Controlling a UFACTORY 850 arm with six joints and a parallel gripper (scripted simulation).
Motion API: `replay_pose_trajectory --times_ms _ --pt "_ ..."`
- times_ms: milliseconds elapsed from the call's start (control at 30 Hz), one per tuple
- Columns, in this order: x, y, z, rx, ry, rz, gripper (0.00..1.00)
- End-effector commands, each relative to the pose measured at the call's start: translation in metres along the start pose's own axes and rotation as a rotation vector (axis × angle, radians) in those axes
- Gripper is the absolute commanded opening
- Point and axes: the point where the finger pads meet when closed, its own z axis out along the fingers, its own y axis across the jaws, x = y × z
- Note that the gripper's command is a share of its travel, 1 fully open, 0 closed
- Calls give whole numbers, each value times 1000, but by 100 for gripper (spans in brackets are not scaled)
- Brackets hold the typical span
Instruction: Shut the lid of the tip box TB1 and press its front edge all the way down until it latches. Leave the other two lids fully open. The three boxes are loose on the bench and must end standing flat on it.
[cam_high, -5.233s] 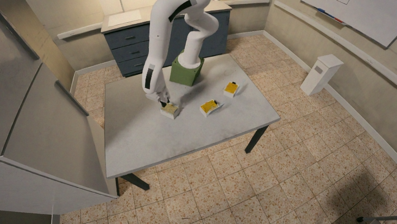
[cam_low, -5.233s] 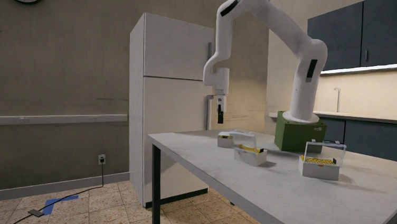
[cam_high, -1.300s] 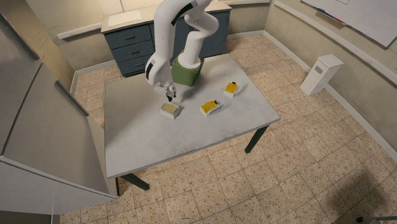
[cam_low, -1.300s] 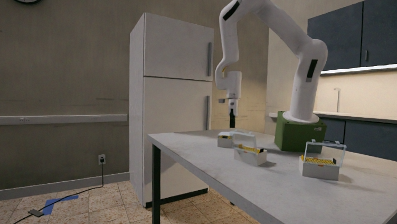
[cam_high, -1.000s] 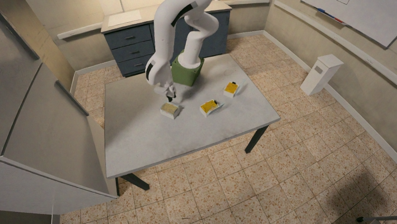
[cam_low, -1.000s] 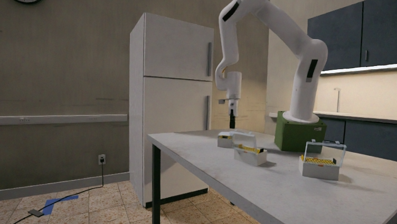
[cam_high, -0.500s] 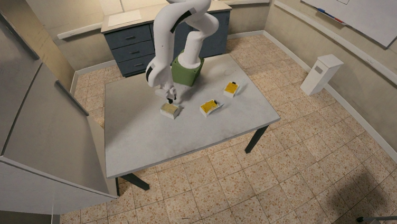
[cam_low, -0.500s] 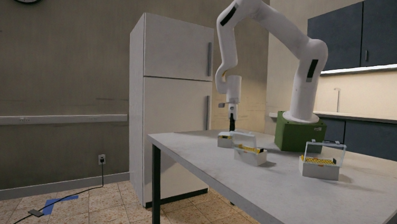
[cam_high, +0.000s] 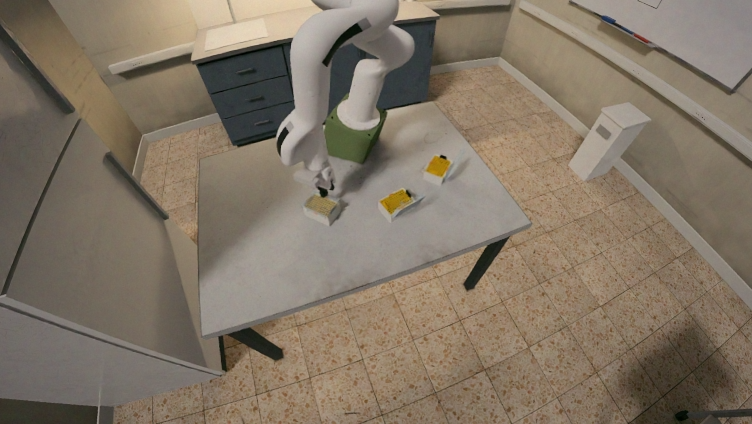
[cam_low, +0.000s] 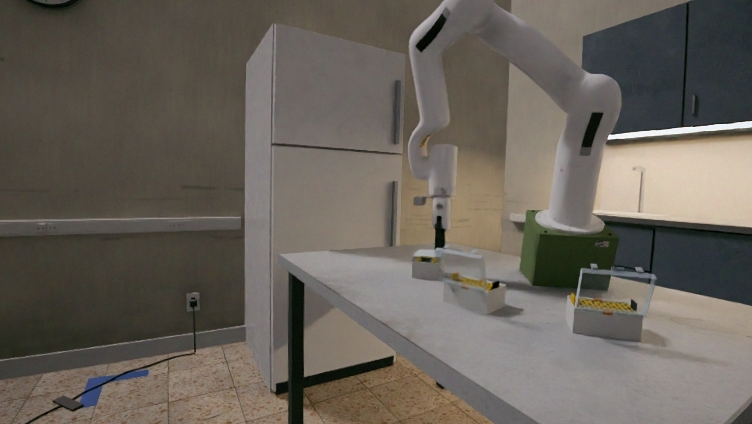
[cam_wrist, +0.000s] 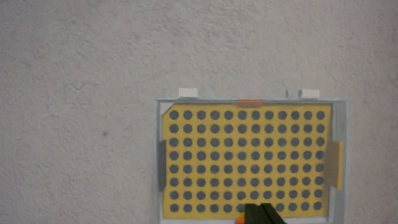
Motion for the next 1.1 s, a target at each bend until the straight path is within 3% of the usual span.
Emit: replay_pose_trajectory --times_ms 0,1067 --pt "1 0 1 0 1 0 0" --pt "1 0 8 0 1 0 0"
